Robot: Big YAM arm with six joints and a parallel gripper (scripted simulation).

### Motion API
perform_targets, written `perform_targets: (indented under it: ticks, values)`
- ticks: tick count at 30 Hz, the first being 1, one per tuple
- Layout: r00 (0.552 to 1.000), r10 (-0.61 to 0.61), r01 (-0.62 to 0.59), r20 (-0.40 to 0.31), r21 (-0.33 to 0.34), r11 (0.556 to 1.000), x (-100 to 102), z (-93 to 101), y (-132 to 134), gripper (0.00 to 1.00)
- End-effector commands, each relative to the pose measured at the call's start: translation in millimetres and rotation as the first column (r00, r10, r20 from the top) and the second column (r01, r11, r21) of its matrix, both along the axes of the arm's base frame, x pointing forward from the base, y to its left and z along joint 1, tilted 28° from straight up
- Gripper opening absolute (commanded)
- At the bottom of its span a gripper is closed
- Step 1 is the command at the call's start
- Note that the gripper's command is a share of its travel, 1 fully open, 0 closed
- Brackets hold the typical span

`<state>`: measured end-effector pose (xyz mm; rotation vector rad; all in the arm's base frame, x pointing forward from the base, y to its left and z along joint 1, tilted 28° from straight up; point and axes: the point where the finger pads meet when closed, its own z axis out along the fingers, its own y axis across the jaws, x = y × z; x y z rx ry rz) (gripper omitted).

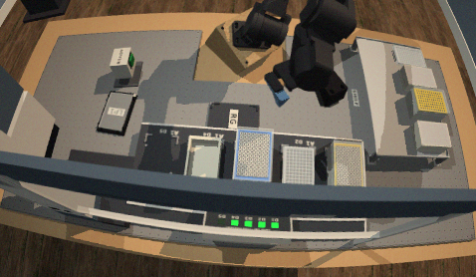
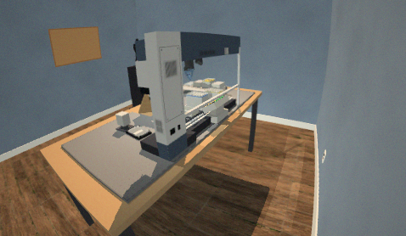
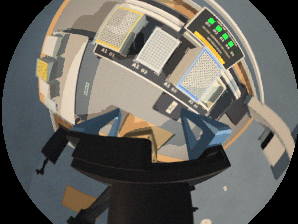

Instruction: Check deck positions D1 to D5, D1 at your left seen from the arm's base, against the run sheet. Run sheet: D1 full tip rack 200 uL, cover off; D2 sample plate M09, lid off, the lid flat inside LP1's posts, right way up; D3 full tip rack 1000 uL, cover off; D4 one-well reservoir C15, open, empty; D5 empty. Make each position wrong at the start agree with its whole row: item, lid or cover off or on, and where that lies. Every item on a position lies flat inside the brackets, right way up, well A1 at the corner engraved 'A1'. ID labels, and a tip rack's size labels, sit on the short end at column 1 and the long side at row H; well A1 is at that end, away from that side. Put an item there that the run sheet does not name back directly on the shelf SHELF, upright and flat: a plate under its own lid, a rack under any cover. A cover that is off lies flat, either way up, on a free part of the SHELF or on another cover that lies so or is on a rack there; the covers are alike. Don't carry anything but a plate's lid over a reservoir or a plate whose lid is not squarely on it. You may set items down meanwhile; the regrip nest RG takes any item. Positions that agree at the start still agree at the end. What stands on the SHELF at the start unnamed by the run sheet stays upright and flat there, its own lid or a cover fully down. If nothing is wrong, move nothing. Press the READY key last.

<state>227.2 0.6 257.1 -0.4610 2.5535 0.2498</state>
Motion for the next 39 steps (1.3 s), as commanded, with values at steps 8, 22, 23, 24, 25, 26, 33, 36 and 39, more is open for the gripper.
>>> perform_targets:
  ticks: [8,22,23,24,25,26,33,36,39]
  values:
    - [0.983,-0.158,0.165,-0.088,0.069,0.984,-31,-18.6,-36,1.00]
    - [0.923,-0.339,0.363,-0.183,0.123,0.923,-59,-32.7,-74,1.00]
    - [0.914,-0.360,0.386,-0.189,0.124,0.914,-58,-29.0,-76,1.00]
    - [0.911,-0.364,0.392,-0.195,0.126,0.911,-55,-24.9,-74,1.00]
    - [0.904,-0.379,0.407,-0.197,0.127,0.904,-54,-21.3,-75,1.00]
    - [0.904,-0.379,0.407,-0.197,0.127,0.904,-54,-21.3,-75,1.00]
    - [0.868,-0.450,0.481,-0.209,0.133,0.866,-48,-21.7,-93,1.00]
    - [0.878,-0.435,0.464,-0.201,0.128,0.877,-42,-23.1,-107,1.00]
    - [0.877,-0.435,0.464,-0.201,0.128,0.877,-35,-24.5,-122,1.00]
